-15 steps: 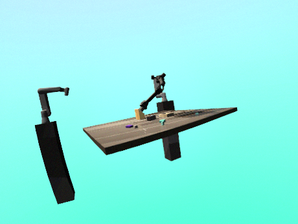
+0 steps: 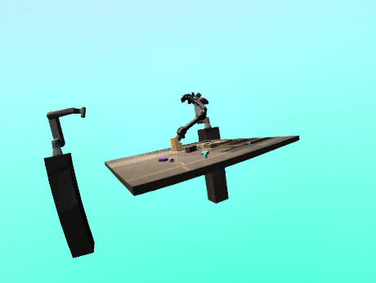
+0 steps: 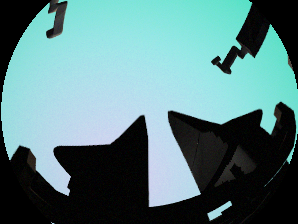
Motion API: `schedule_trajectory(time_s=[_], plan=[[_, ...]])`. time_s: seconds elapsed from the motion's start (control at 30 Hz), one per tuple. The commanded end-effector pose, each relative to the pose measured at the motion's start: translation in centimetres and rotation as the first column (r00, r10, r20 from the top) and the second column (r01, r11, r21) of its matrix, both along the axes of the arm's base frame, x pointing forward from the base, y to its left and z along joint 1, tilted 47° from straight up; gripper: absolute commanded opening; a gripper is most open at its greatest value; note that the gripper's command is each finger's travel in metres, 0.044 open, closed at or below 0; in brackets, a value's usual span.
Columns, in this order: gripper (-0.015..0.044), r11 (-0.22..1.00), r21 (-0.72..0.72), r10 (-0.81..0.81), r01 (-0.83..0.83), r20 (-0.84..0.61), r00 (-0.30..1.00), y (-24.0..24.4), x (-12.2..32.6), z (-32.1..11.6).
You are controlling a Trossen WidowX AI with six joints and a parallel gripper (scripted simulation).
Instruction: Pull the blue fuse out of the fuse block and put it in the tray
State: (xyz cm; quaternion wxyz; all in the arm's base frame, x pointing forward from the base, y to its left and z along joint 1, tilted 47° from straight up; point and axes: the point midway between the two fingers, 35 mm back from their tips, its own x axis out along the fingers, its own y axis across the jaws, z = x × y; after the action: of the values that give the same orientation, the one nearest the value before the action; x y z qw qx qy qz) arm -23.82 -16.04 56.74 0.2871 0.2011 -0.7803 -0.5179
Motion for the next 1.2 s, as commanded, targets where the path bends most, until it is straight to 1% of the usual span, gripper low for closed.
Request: schedule_trajectory(time_s=[0.0,0.13,0.3,0.47,0.6,0.77,0.9,1.03,1.17], plan=[[0.0064,0.968,0.209,0.145,-0.142,0.003,0.989,-5.7,0.1,-4.1],[0.0064,0.879,0.391,0.297,-0.273,-0.001,0.955,-10.9,1.7,-7.9],[0.0064,0.697,0.591,0.504,-0.406,0.0,0.864,-16.6,5.5,-12.9],[0.0064,0.464,0.748,0.704,-0.475,0.014,0.71,-21.1,10.9,-17.9],[0.0064,0.258,0.831,0.847,-0.492,0.05,0.529,-23.1,16.5,-21.7],[0.0064,0.017,0.897,0.961,-0.441,0.107,0.255,-23.8,23.9,-26.3],[0.0064,-0.107,0.936,0.986,-0.335,0.144,0.088,-23.4,28.3,-29.6],[0.0064,-0.224,0.957,0.97,-0.185,0.201,-0.137,-22.2,33.5,-33.5],[0.0064,-0.3,0.953,0.886,-0.032,0.266,-0.38,-19.9,38.8,-37.2]])
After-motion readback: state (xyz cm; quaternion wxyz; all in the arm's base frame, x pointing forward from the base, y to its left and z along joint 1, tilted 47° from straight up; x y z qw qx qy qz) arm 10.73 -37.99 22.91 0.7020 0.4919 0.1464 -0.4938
